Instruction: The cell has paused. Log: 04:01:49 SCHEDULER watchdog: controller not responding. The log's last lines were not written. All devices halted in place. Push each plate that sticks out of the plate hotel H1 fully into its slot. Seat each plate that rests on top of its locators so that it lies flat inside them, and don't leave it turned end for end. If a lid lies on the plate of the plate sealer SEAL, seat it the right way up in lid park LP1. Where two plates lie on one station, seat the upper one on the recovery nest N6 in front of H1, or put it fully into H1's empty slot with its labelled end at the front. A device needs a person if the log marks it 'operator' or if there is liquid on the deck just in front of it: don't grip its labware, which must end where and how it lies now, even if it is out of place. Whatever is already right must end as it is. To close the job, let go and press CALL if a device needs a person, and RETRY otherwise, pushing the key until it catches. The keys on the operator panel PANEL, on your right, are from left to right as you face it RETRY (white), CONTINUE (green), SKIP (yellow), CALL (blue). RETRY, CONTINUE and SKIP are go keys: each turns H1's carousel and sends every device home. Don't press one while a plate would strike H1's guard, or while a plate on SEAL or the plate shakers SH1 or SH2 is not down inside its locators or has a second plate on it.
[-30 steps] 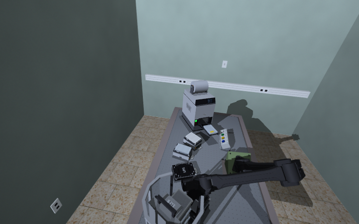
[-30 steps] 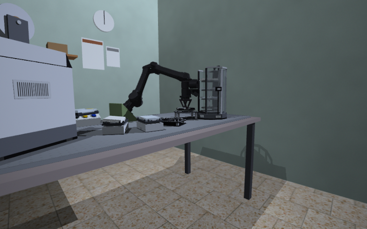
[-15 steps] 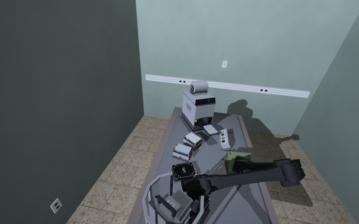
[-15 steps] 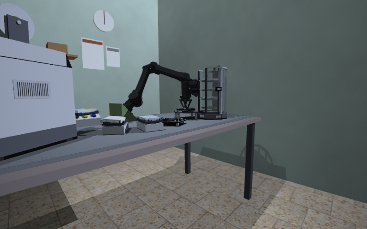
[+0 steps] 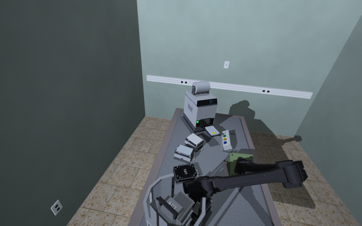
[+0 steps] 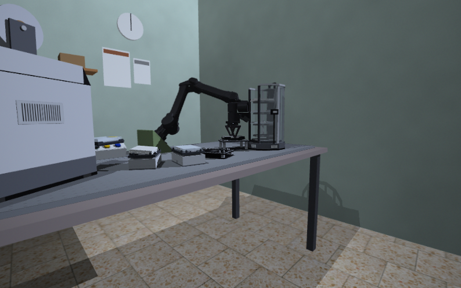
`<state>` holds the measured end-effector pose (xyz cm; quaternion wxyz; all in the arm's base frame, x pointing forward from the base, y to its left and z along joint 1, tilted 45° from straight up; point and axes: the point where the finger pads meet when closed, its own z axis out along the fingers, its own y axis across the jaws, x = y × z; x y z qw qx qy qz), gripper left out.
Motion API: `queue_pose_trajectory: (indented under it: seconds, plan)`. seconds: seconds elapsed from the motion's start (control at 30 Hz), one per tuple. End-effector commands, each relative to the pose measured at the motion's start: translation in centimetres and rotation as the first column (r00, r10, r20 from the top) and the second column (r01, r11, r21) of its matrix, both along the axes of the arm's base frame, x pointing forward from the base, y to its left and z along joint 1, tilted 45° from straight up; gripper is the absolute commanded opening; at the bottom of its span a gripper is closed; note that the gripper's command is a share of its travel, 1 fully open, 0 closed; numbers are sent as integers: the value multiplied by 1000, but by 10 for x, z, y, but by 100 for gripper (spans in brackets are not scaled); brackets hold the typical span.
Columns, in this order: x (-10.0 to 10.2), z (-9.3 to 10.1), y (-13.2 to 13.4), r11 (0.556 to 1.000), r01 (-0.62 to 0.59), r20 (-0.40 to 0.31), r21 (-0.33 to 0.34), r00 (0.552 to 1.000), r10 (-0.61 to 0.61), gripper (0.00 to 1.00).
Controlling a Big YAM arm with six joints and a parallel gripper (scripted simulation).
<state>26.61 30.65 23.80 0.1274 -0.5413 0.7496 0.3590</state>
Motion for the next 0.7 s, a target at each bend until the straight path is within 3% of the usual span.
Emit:
queue_pose_trajectory:
  seconds: [0.0,0.67]
  plan:
    - [-5,-9,7,1000,-11,-19,-11,1000,10,80]
    - [-5,-11,9,1000,-11,-19,-12,1000,10,80]
